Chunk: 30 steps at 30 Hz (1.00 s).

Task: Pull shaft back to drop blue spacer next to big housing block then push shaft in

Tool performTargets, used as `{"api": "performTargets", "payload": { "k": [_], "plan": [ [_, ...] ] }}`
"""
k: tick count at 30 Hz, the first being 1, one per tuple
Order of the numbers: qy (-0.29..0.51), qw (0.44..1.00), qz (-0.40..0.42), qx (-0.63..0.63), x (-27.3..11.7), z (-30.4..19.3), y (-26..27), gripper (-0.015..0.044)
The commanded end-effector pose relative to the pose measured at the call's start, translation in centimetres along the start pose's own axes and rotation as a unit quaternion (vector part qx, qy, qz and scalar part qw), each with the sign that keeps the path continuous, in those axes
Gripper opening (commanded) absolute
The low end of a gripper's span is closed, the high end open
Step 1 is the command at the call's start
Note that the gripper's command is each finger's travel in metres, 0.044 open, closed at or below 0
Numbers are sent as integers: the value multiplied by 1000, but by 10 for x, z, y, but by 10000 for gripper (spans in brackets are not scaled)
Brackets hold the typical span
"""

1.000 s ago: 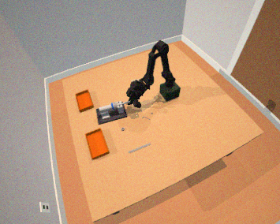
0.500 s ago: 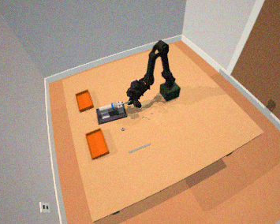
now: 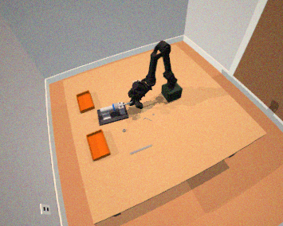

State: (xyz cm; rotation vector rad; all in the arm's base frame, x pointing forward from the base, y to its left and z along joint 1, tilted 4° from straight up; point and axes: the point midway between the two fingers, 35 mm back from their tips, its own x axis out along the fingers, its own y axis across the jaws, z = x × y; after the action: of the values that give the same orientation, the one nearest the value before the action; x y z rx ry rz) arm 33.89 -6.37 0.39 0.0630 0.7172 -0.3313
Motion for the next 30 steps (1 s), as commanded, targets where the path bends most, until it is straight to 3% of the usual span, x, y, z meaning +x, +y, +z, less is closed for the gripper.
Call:
{"api": "performTargets", "payload": {
  "k": [1, 30],
  "plan": [
    [0, 1000, 0, 2, -1, 0, 0, 0],
    [0, 1000, 0, 2, -2, -2, 0, 0]
  ]
}}
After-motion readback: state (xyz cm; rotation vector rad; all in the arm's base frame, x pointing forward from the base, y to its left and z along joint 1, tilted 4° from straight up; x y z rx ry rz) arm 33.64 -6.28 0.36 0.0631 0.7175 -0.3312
